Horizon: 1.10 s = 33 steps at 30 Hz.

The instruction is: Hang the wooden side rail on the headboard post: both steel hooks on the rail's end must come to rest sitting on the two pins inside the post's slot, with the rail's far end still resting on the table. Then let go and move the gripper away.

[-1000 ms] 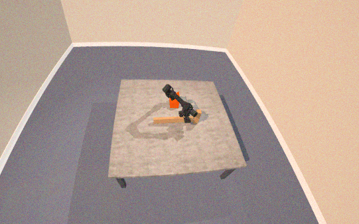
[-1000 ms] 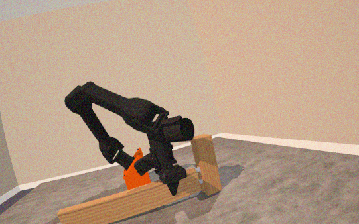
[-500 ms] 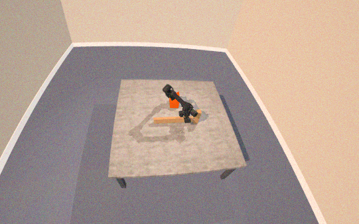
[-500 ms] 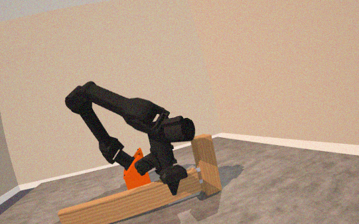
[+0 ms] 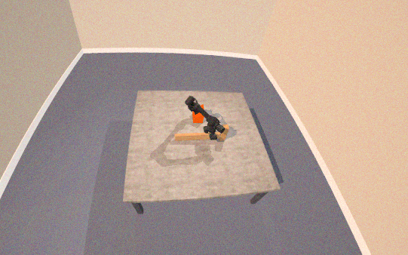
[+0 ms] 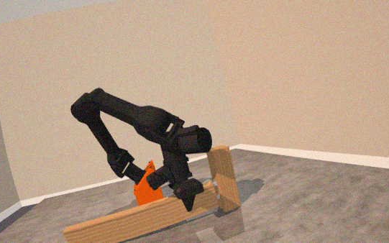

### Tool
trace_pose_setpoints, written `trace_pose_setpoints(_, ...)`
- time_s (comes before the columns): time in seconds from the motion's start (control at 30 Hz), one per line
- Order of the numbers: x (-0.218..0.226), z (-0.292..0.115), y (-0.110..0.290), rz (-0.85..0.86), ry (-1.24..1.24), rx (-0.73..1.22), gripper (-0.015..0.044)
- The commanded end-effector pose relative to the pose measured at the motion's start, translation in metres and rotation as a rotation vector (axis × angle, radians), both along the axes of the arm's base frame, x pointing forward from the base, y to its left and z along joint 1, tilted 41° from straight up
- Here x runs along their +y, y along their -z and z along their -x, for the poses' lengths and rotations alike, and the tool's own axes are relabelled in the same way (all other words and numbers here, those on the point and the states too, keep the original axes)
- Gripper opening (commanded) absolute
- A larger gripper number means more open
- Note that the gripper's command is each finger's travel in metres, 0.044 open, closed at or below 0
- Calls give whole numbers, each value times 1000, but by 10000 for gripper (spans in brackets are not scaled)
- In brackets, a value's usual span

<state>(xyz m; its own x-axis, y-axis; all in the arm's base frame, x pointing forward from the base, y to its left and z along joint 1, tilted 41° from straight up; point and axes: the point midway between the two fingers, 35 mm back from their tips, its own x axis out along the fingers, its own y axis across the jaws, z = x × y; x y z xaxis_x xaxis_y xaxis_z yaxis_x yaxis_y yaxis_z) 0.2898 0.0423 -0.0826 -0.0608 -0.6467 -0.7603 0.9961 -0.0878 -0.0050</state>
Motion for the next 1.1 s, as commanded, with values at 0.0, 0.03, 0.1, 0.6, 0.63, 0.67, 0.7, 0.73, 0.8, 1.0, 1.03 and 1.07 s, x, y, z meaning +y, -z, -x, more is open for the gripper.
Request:
trace_pose_setpoints(0.0, 4, -1, 0, -4, -6, -7, 0)
trace_pose_setpoints(0.03, 4, -1, 0, -4, -6, -7, 0)
trace_pose_setpoints(0.1, 4, -1, 0, -4, -6, -7, 0)
trace_pose_setpoints(0.6, 5, -2, 1, -4, -6, -7, 0)
trace_pose_setpoints(0.63, 6, -2, 1, -4, -6, -7, 0)
trace_pose_setpoints(0.67, 6, -2, 1, -4, -6, -7, 0)
trace_pose_setpoints(0.7, 6, -2, 1, -4, -6, -7, 0)
trace_pose_setpoints(0.73, 6, -2, 1, -4, -6, -7, 0)
trace_pose_setpoints(0.8, 6, -2, 1, -4, -6, -7, 0)
trace_pose_setpoints(1.0, 7, -1, 2, -4, -6, -7, 0)
trace_pose_setpoints(1.03, 7, -1, 2, -4, -6, -7, 0)
trace_pose_setpoints(1.07, 7, -1, 2, -4, -6, -7, 0)
